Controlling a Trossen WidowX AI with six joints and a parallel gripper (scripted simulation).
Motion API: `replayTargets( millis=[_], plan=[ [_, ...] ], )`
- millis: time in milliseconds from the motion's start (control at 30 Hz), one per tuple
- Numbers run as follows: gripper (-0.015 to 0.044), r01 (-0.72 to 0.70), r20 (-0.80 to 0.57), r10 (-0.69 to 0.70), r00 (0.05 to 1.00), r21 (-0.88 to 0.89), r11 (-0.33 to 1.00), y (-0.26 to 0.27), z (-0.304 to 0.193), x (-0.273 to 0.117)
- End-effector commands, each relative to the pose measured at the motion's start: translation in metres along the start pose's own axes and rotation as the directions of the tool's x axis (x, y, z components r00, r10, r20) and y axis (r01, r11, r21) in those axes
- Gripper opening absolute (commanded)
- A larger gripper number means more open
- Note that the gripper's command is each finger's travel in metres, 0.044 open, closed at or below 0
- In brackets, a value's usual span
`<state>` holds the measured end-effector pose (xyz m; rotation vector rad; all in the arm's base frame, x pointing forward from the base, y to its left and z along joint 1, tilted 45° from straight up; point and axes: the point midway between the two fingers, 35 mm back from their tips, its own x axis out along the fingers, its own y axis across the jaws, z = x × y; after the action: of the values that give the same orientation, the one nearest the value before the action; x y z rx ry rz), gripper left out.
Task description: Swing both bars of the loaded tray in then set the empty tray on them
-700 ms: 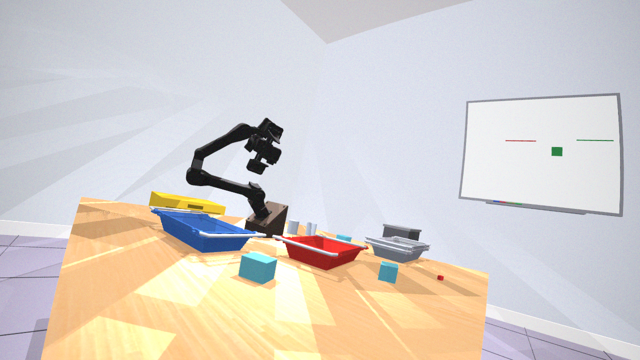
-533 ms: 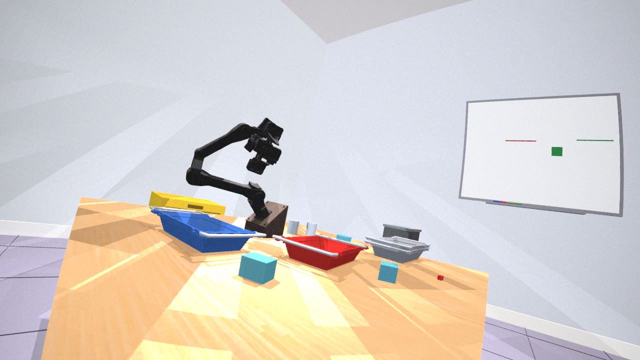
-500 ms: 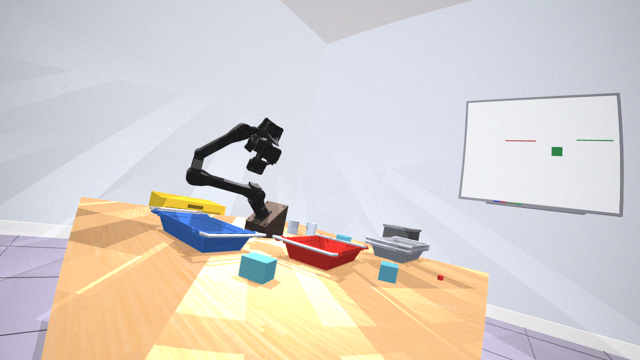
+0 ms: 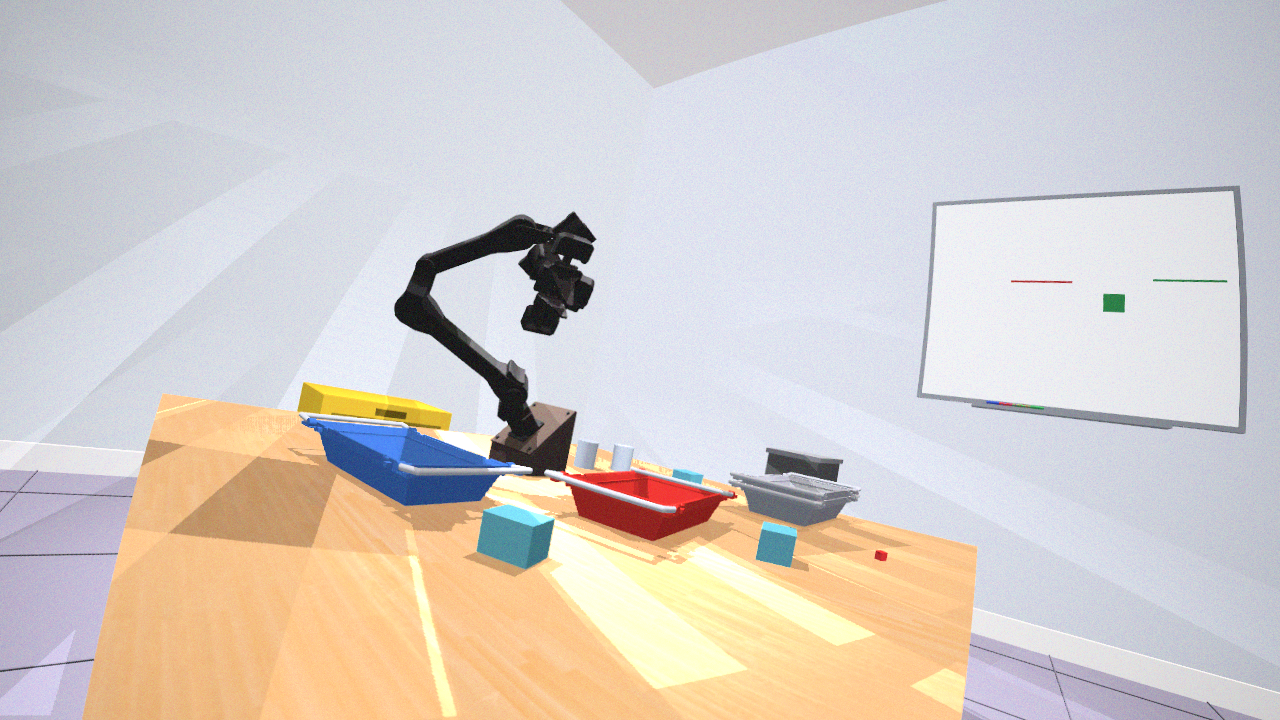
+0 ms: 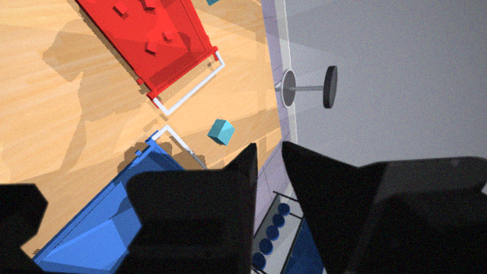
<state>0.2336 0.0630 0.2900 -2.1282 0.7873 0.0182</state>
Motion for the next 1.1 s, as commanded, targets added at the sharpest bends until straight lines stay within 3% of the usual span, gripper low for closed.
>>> replayTargets(
  millis=[0, 333, 633, 1067],
  plan=[
    [0.0084, -0.17, -0.026, 0.176, 0.984, 0.151, 0.974, -0.015, 0.015, 0.035],
    [0.0084, -0.395, -0.072, 0.538, 0.84, 0.599, 0.697, -0.013, 0.038, 0.147],
    [0.0084, -0.34, -0.039, 0.779, 0.626, 0.885, 0.317, 0.038, 0.044, 0.257],
    [0.0084, -0.329, -0.034, 0.791, 0.611, 0.898, 0.293, 0.046, 0.044, 0.266]
  ],
)
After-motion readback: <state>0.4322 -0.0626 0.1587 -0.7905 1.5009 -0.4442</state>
